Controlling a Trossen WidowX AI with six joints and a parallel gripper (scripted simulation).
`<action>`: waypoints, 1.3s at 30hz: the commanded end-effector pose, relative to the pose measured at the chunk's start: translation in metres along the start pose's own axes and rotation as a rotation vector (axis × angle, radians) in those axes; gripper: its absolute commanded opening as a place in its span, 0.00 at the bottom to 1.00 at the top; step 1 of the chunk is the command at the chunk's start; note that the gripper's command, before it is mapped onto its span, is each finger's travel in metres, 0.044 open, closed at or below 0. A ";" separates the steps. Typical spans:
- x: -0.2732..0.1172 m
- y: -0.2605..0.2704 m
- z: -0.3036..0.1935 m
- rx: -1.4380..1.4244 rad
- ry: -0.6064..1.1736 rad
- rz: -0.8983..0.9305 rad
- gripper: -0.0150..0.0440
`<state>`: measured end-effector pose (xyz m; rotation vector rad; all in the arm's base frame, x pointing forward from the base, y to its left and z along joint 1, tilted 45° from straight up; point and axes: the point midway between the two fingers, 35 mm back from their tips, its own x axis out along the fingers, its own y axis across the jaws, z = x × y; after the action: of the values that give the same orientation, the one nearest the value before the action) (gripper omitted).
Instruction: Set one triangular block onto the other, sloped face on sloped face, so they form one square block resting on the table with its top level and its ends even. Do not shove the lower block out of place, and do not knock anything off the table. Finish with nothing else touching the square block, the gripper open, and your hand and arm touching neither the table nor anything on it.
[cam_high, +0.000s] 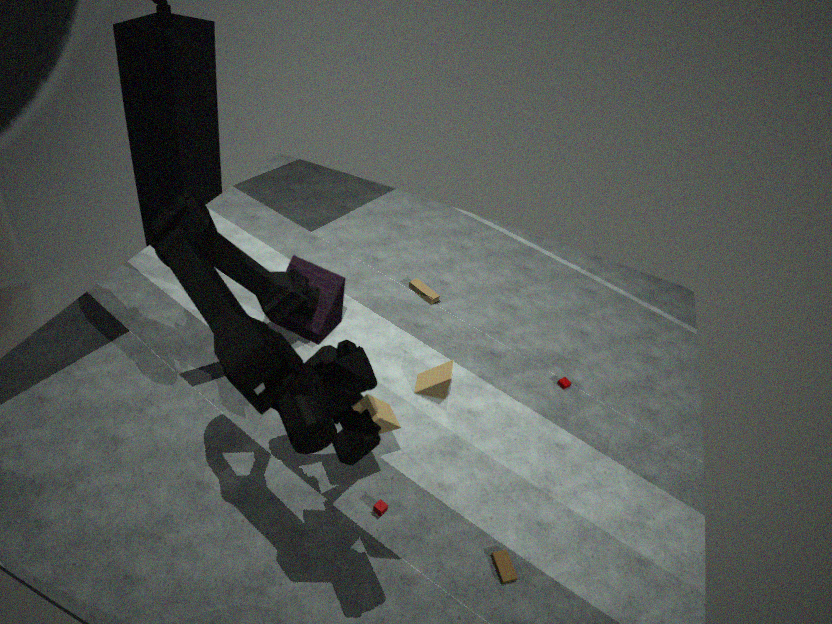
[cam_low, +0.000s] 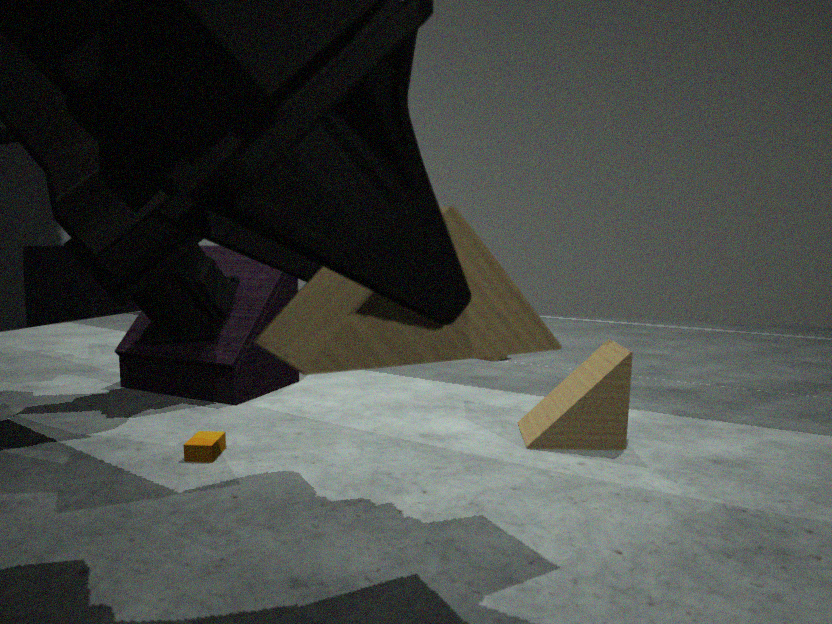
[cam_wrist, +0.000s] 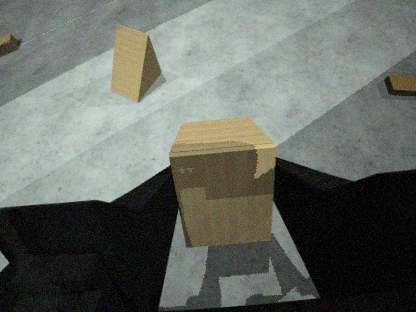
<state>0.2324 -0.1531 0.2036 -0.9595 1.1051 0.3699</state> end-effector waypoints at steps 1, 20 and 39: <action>-0.010 0.002 0.007 0.004 0.001 -0.002 0.25; 0.003 0.008 0.006 -0.382 0.112 0.114 0.25; 0.010 0.014 0.008 -0.949 0.231 0.318 0.25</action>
<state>0.2311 -0.1416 0.1894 -1.6032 1.3011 1.0221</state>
